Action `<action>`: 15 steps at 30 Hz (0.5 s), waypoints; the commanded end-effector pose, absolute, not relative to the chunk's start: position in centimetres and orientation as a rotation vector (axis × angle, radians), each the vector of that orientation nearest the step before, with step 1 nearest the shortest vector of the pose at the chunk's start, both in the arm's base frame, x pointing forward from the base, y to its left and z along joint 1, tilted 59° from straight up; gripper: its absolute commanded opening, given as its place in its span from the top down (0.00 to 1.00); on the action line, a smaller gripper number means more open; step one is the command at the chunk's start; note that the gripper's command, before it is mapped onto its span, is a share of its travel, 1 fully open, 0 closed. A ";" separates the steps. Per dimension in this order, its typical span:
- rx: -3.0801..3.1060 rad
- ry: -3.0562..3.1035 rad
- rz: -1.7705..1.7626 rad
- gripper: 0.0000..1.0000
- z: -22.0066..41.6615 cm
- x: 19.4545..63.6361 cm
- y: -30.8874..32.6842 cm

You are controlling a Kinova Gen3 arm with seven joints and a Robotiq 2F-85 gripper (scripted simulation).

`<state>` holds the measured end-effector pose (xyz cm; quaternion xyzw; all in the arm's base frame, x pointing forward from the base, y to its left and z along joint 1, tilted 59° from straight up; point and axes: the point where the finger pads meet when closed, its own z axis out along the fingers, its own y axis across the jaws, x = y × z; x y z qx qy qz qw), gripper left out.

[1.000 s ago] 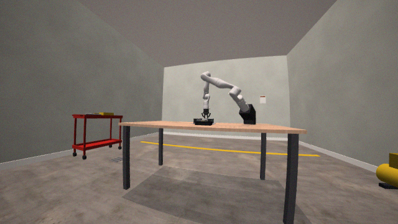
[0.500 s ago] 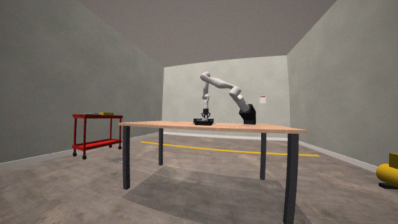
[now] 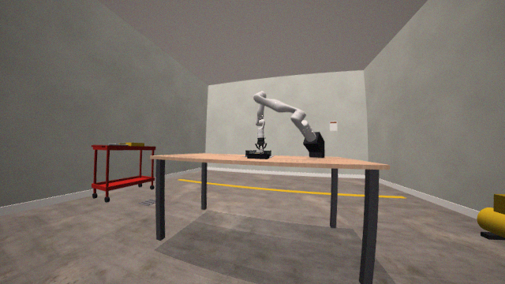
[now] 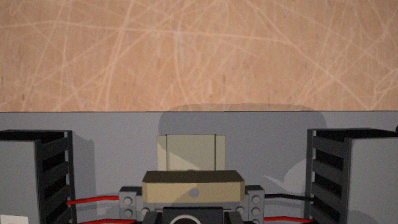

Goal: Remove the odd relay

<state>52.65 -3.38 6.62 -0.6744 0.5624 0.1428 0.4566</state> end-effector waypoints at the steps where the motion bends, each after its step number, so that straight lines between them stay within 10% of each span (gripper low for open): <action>1: -1.667 1.388 0.354 1.00 6.6 52.7 -3.5; 15: -1.653 1.387 0.342 1.00 6.6 52.6 -3.5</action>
